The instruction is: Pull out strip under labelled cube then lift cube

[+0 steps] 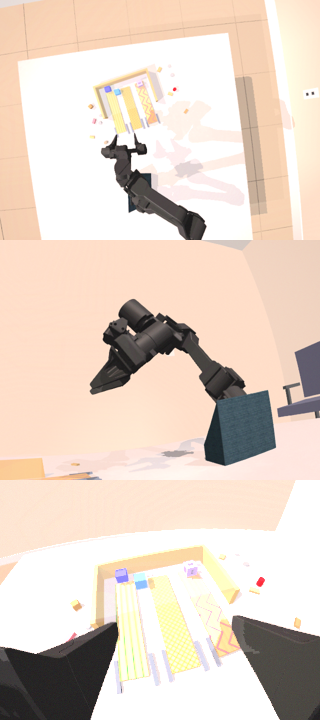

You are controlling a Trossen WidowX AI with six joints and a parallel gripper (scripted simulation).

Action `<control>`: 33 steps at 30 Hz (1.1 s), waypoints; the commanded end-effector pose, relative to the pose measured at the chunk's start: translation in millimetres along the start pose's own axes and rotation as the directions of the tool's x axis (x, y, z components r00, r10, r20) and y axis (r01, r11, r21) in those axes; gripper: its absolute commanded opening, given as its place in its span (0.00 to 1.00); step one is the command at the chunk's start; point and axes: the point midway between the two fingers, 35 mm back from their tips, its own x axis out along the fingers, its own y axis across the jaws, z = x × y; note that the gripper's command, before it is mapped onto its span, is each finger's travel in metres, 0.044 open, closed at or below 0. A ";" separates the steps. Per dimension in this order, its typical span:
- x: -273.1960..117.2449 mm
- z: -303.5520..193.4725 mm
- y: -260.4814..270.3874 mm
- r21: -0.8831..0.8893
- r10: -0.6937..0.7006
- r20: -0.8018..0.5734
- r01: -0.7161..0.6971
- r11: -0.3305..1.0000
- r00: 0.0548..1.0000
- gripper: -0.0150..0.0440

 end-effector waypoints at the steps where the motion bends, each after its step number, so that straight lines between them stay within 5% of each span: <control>1: -0.2 -2.1 -2.8 0.018 -0.011 -0.001 0.011 1.000 1.000 0.93; 3: -0.2 -2.1 -2.8 0.018 -0.011 -0.001 0.011 1.000 1.000 0.93; 18: 96.8 1.4 -58.7 -0.136 -0.035 -0.501 -0.039 0.990 0.865 0.26; 28: 131.8 -38.4 -118.5 -0.139 -0.004 -0.805 -0.181 0.974 0.593 0.25; 33: 132.5 -41.6 -122.2 -0.135 -0.001 -0.820 -0.191 0.972 0.573 0.25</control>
